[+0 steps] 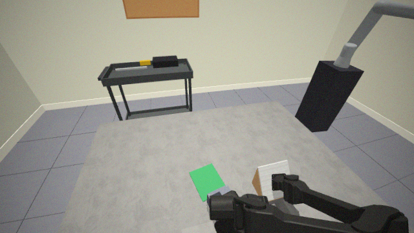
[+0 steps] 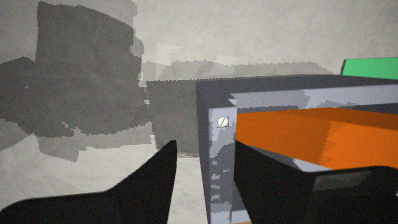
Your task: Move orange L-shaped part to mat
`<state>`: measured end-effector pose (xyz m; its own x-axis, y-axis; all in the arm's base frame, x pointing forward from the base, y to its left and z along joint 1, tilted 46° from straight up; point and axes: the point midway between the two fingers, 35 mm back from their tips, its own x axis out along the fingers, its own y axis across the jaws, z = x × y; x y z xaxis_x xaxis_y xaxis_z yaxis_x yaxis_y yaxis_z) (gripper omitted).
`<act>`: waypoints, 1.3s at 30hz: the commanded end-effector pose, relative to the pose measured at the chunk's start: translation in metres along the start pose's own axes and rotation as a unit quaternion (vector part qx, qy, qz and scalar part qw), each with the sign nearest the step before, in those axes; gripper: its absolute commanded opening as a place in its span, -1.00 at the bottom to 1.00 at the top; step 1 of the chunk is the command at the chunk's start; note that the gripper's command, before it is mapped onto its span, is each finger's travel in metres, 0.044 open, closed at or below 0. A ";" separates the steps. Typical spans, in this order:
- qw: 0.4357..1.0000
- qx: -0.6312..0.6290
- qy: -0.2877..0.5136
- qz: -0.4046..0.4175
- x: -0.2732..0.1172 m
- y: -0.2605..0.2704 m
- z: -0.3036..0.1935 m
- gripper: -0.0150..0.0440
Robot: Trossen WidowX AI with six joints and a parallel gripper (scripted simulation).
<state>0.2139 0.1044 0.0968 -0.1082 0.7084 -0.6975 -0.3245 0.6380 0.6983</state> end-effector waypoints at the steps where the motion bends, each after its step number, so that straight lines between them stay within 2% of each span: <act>1: 1.000 -0.001 -0.002 -0.004 -0.009 0.000 0.002 0.12; 4: 1.000 0.005 -0.004 -0.008 -0.033 -0.005 0.005 0.12; 8: 1.000 0.017 -0.009 -0.007 -0.086 -0.011 0.002 0.12; 10: 1.000 0.020 -0.010 -0.006 -0.097 -0.011 0.000 0.12; 39: 1.000 0.022 -0.011 -0.002 -0.095 -0.010 0.000 0.12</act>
<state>0.2277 0.0303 0.1561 -0.0867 0.7112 -0.6976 -0.2843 0.6534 0.7016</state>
